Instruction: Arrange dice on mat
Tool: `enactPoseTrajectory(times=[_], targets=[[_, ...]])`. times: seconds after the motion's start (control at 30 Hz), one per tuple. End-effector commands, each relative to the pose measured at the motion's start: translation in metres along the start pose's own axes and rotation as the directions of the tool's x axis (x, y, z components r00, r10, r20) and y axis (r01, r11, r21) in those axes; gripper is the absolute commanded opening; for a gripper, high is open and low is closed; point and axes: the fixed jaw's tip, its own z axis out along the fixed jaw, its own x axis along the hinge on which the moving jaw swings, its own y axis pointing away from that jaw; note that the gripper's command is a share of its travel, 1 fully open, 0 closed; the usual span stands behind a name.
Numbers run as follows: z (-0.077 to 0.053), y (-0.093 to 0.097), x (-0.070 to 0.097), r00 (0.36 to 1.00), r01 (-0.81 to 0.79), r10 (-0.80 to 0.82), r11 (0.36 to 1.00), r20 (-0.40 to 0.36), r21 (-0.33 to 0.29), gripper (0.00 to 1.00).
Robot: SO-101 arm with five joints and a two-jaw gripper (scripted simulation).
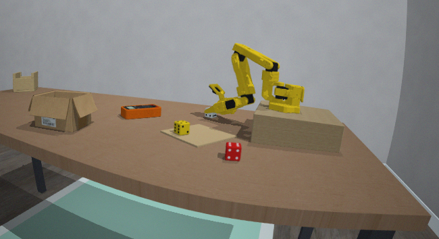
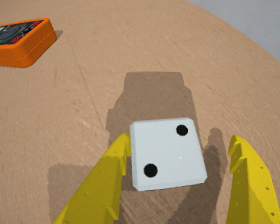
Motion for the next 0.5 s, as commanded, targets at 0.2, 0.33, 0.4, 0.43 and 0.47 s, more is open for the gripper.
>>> enactPoseTrajectory(times=[0.2, 0.33, 0.4, 0.43, 0.47], targets=[[-0.024, 0.002, -0.004, 0.998, -0.005, 0.005, 1.0, -0.059, -0.008, 0.36], [-0.031, 0.002, -0.005, 0.997, -0.005, 0.005, 1.0, -0.075, -0.008, 0.36], [-0.037, 0.002, -0.007, 0.996, -0.005, 0.004, 1.0, -0.09, -0.008, 0.36], [-0.04, 0.002, -0.007, 0.995, -0.005, 0.004, 1.0, -0.097, -0.007, 0.36], [-0.043, 0.002, -0.008, 0.995, -0.005, 0.004, 1.0, -0.103, -0.007, 0.36]])
